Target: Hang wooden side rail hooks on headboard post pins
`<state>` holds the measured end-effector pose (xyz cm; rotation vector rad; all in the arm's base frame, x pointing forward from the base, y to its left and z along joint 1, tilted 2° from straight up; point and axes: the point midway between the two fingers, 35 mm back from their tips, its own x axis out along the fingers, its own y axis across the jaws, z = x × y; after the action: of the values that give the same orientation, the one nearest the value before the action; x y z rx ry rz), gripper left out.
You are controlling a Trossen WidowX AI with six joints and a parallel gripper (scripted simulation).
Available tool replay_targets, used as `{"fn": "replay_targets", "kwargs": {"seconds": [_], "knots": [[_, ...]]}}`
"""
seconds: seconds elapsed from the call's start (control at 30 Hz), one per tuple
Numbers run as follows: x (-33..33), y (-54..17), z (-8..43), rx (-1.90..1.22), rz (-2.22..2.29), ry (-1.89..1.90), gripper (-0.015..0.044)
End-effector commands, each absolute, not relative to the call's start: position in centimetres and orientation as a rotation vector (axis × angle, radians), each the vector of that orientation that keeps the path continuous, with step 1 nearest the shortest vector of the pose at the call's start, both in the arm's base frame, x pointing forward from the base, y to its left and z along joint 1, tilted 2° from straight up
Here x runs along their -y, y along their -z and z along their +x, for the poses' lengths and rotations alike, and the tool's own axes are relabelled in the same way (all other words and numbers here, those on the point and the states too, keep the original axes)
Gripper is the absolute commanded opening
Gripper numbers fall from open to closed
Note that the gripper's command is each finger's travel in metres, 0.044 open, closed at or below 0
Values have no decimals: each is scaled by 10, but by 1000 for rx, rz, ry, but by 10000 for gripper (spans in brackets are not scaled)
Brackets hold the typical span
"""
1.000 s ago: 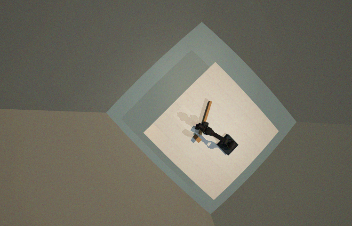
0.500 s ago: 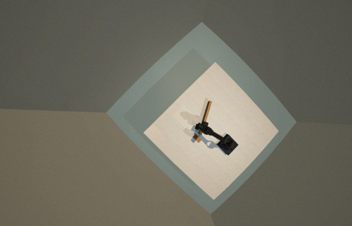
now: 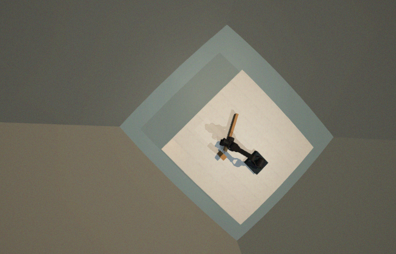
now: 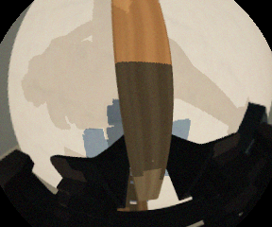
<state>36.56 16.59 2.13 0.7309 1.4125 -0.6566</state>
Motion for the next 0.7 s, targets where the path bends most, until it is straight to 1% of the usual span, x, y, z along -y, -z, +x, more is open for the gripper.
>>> {"fn": "replay_targets", "kwargs": {"seconds": [0.0,0.07,0.17,0.67], "knots": [[-165,-19,366,-1409,729,665,92],[-165,-19,366,-1409,729,665,78],[-165,-19,366,-1409,729,665,0],[-163,-22,366,-1390,788,720,0]]}}
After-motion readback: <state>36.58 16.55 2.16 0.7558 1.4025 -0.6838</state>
